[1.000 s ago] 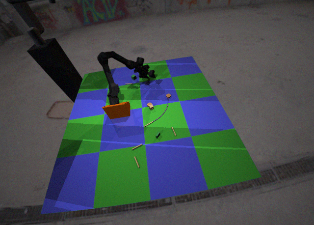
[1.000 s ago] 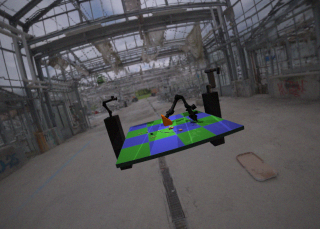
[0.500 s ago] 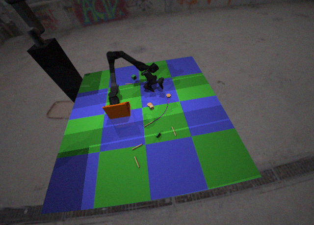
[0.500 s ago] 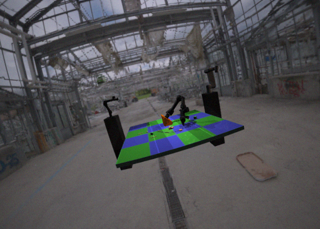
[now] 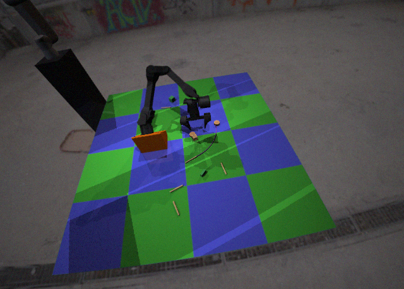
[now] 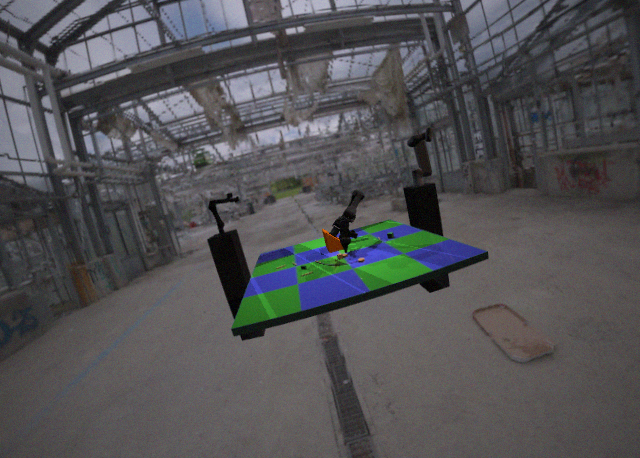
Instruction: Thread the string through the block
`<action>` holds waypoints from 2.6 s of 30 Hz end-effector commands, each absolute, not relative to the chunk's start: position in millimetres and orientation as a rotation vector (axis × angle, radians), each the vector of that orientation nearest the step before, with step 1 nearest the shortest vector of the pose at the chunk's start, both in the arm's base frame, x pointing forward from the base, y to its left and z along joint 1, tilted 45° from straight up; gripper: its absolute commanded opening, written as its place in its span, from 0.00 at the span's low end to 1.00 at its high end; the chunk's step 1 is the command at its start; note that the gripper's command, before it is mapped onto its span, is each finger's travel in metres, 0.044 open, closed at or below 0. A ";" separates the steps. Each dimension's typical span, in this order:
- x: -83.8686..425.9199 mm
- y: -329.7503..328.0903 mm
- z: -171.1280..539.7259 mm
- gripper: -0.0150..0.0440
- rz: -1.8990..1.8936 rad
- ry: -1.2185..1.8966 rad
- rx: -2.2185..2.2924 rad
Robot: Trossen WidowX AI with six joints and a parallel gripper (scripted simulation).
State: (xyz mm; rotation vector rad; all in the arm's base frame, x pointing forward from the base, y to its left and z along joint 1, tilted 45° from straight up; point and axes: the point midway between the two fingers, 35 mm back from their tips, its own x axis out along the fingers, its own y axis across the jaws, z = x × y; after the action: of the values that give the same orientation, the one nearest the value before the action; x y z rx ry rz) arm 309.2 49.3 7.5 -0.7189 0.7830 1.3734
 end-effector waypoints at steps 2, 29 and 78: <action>285.4 14.2 -6.6 1.00 1.518 0.615 -0.634; 285.7 13.2 -7.2 0.65 1.516 0.622 -0.636; 323.5 45.9 23.1 0.34 1.604 0.433 -0.815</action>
State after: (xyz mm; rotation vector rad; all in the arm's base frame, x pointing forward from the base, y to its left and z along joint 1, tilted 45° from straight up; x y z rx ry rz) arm 310.2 31.3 9.2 -0.7474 0.5127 1.5709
